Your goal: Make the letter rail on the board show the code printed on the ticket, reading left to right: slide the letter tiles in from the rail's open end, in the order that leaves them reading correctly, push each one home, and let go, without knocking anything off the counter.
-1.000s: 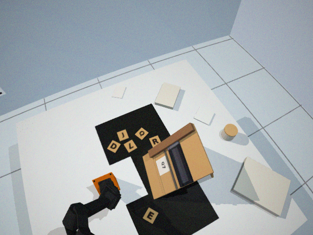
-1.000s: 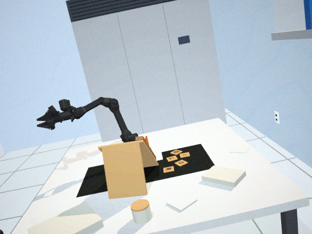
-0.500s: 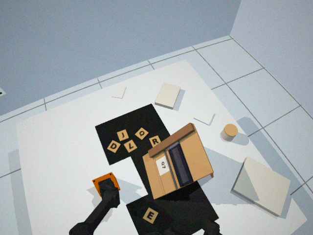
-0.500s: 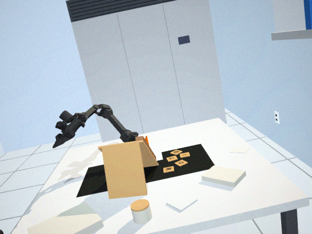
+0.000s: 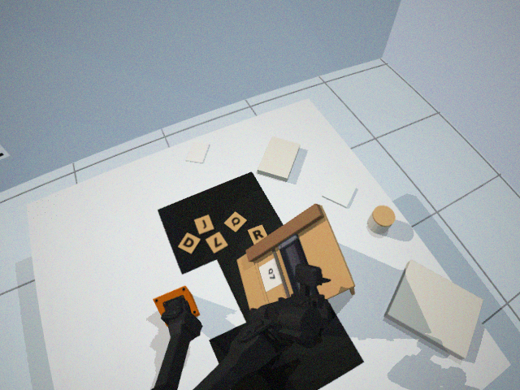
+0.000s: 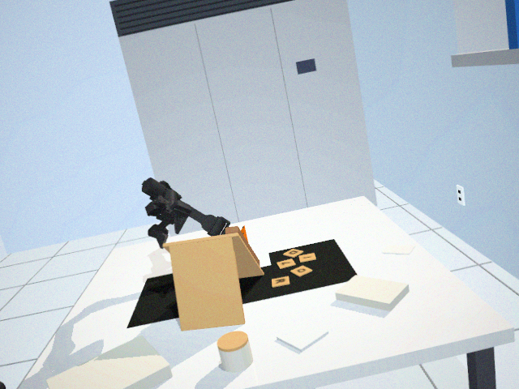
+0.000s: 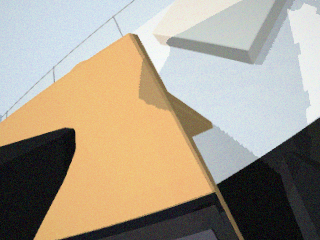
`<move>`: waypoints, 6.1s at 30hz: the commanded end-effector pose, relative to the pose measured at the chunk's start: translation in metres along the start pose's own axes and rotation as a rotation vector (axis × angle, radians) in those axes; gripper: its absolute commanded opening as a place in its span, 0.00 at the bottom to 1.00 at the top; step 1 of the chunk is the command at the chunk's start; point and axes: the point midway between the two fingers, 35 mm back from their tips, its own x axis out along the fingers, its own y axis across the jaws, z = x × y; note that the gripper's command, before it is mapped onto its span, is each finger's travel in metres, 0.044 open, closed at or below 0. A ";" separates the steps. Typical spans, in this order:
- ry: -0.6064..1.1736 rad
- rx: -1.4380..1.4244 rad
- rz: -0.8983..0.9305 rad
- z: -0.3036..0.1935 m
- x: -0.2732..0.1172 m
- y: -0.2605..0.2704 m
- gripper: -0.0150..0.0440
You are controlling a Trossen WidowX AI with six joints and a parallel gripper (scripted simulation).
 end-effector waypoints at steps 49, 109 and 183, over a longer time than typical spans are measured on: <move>0.326 -1.848 0.389 -0.072 -0.111 0.104 1.00; 0.920 -1.231 0.058 -0.316 0.011 0.208 0.83; 1.010 -1.069 -0.118 -0.428 0.067 0.161 0.83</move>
